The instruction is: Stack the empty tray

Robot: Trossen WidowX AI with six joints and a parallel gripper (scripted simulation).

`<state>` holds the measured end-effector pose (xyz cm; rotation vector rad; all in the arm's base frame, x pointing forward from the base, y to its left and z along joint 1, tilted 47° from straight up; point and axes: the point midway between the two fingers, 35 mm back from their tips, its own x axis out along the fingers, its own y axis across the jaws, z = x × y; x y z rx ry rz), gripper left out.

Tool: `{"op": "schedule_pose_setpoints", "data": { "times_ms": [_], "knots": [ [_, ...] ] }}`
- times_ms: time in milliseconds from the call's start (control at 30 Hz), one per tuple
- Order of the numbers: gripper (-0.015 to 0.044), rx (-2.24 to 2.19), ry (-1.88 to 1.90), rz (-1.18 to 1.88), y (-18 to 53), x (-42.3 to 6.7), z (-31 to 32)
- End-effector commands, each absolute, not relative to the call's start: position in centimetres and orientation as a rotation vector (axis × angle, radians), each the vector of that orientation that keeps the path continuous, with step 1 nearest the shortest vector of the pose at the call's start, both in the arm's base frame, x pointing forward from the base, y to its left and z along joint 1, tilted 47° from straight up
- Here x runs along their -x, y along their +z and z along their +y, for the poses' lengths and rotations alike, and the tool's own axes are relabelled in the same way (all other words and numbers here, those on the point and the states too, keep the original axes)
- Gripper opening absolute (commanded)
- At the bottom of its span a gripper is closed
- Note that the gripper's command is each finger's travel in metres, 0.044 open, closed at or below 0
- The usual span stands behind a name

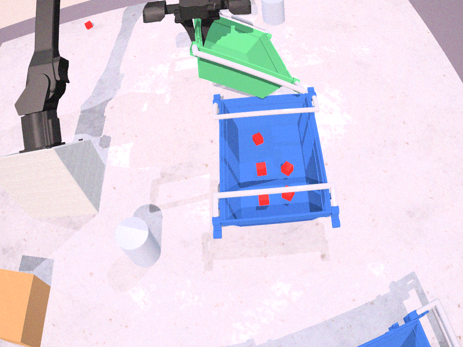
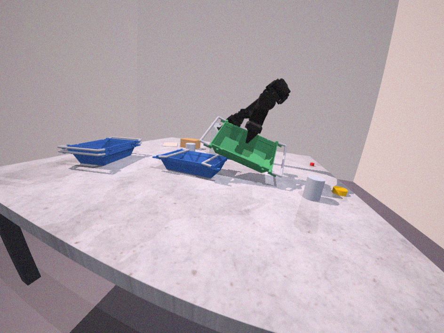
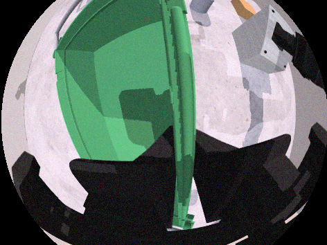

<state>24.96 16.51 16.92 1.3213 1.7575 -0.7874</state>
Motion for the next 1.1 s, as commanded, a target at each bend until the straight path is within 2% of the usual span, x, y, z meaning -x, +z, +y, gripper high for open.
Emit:
{"op": "schedule_pose_setpoints", "data": {
  "times_ms": [0, 1067],
  "knots": [
    [0.0, -1.343, -0.787, 1.759, 16.5, -26.3, 15.3],
    [0.0, -1.501, -0.748, 1.854, 10.0, -32.3, 5.6]
  ]
}}
